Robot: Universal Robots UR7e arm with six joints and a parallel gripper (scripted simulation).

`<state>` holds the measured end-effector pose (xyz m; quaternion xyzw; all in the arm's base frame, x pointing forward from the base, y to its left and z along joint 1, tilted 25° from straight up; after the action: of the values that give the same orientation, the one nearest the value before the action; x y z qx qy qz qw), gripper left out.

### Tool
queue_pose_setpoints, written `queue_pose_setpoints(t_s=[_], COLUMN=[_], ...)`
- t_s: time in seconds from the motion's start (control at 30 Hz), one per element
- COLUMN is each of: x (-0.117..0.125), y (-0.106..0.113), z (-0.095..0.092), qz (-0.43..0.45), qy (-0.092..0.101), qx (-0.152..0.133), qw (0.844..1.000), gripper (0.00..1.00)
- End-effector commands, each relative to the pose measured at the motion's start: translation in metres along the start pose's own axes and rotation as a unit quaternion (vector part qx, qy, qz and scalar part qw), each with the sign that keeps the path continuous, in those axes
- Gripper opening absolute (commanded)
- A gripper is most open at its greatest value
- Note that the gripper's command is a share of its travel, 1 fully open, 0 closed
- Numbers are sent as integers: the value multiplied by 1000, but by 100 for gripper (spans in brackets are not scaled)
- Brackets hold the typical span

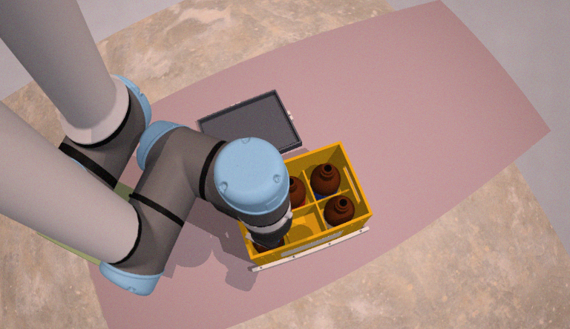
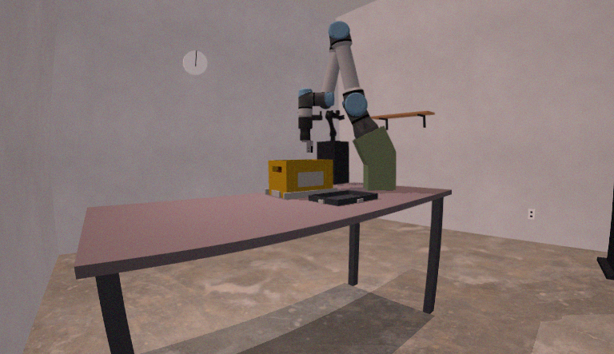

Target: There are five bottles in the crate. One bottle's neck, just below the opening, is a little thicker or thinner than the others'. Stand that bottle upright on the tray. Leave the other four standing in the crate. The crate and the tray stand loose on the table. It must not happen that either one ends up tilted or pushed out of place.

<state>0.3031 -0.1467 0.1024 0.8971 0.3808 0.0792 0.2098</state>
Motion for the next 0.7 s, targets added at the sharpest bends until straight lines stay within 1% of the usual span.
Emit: queue_pose_setpoints(t_s=[0.0,0.37,0.4,0.67], x=[-1,-1,-1,-1], y=[1,1,1,0], z=[-10,-14,-14,-13], qz=[1,1,1,1], qy=[1,1,1,1], qx=[5,5,5,6], qw=[1000,1000,1000,1000], gripper=[100,100,0,0])
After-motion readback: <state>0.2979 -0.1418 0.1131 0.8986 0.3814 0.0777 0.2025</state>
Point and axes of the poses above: the point where the finger pads meet when closed, its own z axis out along the fingers, its own x axis across the jaws, y = z × x, the point moved 5 cm from there along -z, back along the fingers, and after that the axes turned 10 degrees about -z, right-handed, at the moved point
